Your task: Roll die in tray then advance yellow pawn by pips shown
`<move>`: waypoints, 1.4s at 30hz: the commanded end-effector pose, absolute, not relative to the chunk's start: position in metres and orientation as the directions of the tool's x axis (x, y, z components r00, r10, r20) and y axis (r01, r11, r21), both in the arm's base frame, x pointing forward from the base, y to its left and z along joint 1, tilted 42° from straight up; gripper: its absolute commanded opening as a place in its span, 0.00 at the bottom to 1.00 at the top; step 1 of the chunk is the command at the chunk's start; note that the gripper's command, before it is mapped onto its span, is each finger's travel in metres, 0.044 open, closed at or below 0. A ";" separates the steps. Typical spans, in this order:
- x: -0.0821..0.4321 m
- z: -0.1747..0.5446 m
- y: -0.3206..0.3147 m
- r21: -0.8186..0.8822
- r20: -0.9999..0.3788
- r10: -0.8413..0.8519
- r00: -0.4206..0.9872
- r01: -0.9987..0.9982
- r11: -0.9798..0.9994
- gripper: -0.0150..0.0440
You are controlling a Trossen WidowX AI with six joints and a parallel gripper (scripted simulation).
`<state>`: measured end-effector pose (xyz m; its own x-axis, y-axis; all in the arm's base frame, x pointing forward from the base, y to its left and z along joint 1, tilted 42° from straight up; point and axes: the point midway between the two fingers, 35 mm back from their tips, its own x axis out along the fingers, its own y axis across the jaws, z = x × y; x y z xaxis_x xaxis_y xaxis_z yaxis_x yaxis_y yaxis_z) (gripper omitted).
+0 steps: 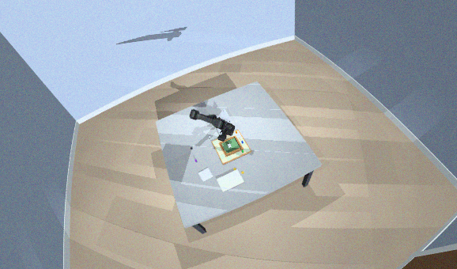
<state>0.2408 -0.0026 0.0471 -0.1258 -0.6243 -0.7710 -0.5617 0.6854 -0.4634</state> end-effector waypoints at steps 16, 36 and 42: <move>0.178 0.042 -0.018 -0.601 -0.742 -0.663 -0.098 0.536 0.593 0.59; 0.176 0.035 -0.025 -0.601 -0.742 -0.663 -0.098 0.536 0.593 0.59; 0.175 0.030 -0.030 -0.601 -0.742 -0.663 -0.098 0.536 0.593 0.59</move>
